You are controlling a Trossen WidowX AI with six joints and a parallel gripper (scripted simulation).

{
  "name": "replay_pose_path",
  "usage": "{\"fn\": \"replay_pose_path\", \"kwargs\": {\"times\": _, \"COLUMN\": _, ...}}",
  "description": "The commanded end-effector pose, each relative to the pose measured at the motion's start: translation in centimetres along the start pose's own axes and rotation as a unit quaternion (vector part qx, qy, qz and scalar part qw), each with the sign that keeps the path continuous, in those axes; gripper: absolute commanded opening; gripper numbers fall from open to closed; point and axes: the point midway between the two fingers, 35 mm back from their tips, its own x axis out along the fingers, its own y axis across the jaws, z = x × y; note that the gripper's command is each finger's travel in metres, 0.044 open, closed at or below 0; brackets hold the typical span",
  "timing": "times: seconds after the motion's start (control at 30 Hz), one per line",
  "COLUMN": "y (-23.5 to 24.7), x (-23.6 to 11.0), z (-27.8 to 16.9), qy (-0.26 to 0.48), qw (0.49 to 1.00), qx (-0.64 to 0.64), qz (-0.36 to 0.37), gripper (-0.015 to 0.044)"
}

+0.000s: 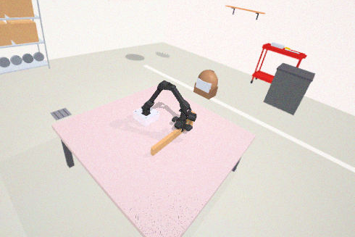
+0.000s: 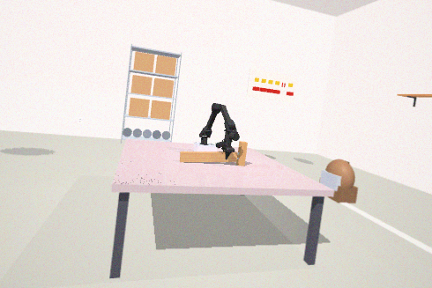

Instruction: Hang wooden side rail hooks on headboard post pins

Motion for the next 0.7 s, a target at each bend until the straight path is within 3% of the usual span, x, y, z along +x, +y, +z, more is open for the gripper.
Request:
{"fn": "replay_pose_path", "kwargs": {"times": 0.0, "y": 0.29, "x": -0.36, "z": -0.11, "qy": 0.001, "qw": 1.0, "qx": 0.001, "qz": 0.005, "gripper": 0.0}}
{"fn": "replay_pose_path", "kwargs": {"times": 0.67, "y": 0.24, "x": -0.36, "z": -0.33, "qy": 0.001, "qw": 1.0, "qx": 0.001, "qz": 0.005, "gripper": 0.0}}
